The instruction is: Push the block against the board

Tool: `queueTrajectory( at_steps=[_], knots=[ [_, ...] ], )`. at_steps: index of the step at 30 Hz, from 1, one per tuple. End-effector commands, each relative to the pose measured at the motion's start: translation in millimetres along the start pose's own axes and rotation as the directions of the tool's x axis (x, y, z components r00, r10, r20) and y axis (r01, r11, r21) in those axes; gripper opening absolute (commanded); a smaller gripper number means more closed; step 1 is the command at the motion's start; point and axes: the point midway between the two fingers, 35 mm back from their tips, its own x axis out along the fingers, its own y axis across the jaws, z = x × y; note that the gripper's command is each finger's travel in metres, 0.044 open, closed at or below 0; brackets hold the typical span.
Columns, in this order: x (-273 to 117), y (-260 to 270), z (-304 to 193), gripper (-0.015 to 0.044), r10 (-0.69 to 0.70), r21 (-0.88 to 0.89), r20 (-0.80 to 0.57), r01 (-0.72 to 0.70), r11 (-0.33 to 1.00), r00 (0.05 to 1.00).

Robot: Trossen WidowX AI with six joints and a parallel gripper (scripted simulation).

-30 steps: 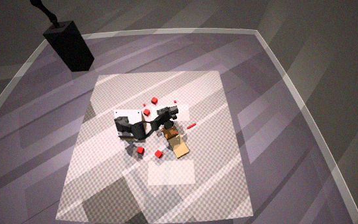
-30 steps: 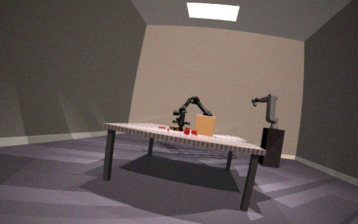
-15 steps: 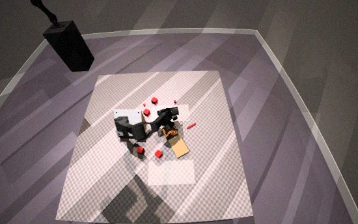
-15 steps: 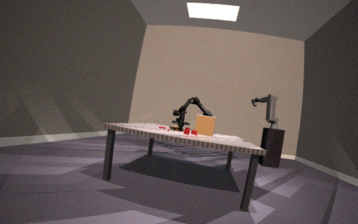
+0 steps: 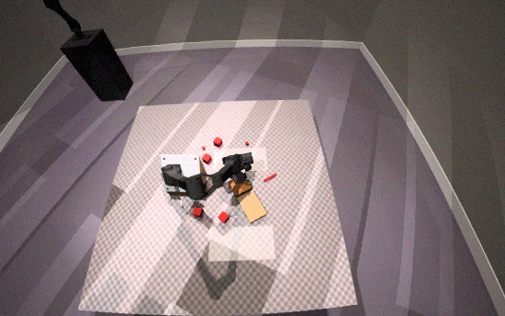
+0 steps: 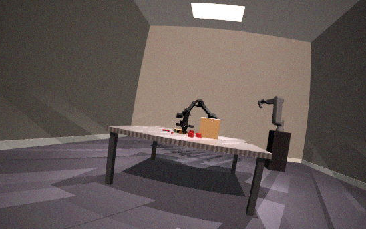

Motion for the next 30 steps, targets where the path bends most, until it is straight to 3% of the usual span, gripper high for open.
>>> queueTrajectory(
  at_steps=[1,30],
  knots=[
    [-0.5,0.6,3.5,0.0,0.0,-0.003,0.004,0.0,1.0,1.0],
    [-0.6,1.5,21.9,0.0,0.001,-0.003,0.004,-0.001,1.0,1.0]
  ],
)
